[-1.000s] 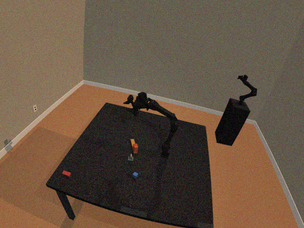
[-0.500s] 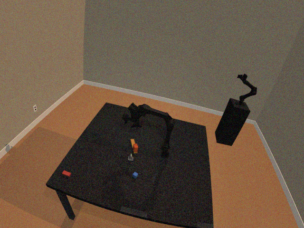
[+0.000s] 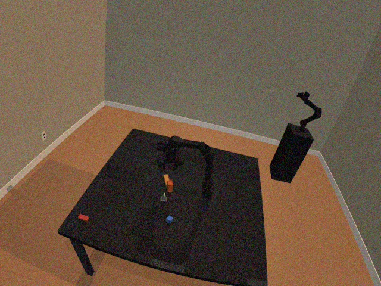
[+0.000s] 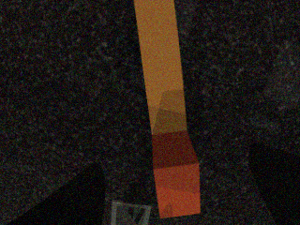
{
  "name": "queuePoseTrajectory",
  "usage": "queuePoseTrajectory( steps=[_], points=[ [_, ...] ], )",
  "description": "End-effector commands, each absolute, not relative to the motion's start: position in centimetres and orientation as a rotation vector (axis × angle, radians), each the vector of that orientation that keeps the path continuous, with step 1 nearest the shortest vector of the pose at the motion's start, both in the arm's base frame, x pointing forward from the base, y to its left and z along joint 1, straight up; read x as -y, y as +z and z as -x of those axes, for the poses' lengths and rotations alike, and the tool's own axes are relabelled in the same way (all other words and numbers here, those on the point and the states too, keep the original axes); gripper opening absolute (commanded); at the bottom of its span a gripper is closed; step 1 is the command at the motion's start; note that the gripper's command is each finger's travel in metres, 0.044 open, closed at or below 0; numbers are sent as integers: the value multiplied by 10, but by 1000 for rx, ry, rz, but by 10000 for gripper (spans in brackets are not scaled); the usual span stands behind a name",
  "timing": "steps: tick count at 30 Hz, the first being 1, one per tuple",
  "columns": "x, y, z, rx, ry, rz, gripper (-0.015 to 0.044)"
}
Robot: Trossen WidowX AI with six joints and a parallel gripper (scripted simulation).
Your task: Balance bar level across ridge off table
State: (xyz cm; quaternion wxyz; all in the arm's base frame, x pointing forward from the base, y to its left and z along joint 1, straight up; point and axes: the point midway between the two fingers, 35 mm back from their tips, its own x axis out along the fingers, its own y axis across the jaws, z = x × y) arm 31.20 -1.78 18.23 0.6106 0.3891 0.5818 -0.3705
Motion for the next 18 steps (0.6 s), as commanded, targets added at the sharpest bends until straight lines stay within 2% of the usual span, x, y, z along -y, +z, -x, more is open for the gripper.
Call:
queuePoseTrajectory(
  steps=[1,18],
  points=[
    [18,177,-310,-1357,-860,-886,315],
    [18,76,-313,-1357,-860,-886,315]
  ],
)
